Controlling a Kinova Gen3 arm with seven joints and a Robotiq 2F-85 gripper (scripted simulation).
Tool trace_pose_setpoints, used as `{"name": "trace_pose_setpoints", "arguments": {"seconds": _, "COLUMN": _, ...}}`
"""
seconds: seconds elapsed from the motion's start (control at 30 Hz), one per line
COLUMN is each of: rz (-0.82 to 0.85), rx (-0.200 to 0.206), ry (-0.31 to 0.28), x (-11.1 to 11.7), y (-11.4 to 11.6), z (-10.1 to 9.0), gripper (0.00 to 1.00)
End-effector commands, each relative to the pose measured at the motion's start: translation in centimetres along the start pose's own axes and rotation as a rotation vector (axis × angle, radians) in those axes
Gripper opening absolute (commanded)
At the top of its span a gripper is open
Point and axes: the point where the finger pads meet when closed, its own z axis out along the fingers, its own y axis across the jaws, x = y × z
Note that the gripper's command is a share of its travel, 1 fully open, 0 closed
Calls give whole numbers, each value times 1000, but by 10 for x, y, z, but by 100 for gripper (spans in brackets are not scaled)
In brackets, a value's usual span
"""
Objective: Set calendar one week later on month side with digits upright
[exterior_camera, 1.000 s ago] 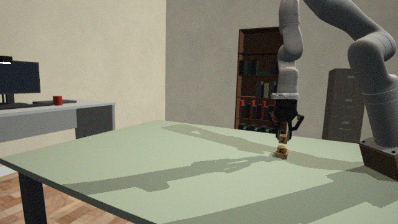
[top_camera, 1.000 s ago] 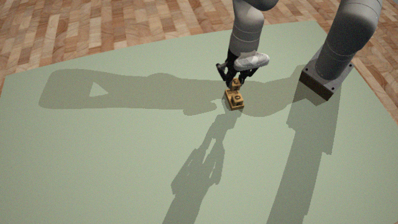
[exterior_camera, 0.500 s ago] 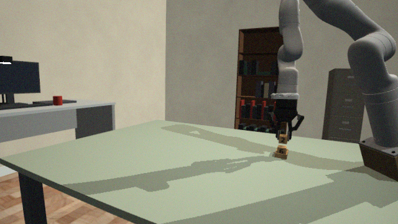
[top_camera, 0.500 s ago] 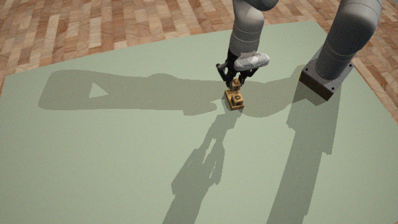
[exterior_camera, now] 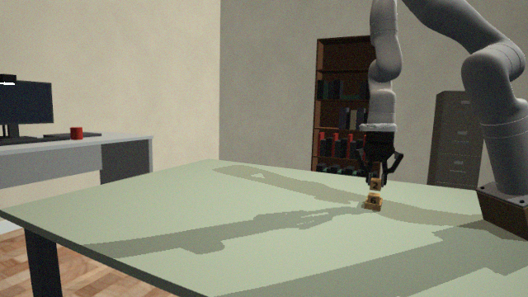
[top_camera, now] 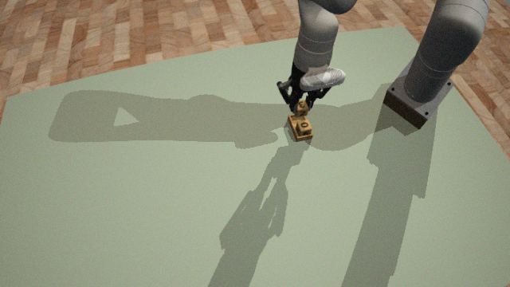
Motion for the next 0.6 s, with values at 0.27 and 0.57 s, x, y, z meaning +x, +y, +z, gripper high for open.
{"name": "trace_pose_setpoints", "arguments": {"seconds": 0.27, "rz": 9, "rx": -1, "ry": 4, "x": 2, "y": -2, "z": 0, "gripper": 26}}
{"name": "trace_pose_setpoints", "arguments": {"seconds": 0.57, "rz": 23, "rx": -1, "ry": 4, "x": 3, "y": -2, "z": 0, "gripper": 26}}
